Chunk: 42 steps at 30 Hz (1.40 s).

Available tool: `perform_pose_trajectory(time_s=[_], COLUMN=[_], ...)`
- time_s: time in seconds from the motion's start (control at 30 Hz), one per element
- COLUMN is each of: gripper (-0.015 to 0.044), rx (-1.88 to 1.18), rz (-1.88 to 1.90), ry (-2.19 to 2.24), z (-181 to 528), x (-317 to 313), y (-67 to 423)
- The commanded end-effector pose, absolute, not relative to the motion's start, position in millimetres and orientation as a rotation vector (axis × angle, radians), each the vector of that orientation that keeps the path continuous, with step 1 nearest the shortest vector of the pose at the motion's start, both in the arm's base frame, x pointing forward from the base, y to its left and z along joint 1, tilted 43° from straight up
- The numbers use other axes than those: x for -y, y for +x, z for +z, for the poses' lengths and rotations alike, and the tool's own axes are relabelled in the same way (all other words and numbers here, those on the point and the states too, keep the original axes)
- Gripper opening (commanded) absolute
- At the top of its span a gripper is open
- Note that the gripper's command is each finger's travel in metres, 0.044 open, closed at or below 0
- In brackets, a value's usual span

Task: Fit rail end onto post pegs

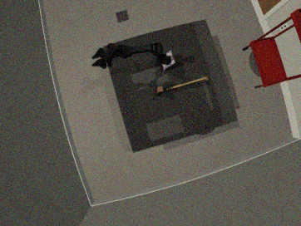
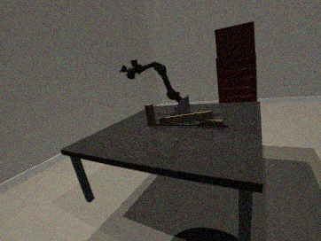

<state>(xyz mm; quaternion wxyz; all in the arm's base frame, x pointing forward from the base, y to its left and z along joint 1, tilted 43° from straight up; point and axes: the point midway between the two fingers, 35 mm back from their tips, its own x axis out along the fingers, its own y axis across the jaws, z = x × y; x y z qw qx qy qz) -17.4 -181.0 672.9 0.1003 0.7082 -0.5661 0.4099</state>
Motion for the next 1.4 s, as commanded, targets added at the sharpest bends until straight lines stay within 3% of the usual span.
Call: perform_pose_trajectory(time_s=[0.0,0.7,1.07,1.37], gripper=[0.044,0.044,0.044,0.044], rx=[1.681,1.726,1.808,1.978], rz=[1.31,1.532,1.399,1.067], ry=[2.252,3.086,3.499,3.795], z=[655.2,537.0,461.7,386.2], x=[214.6,333.8,338.1,307.3], y=[-9.2,128.4,231.3,317.8])
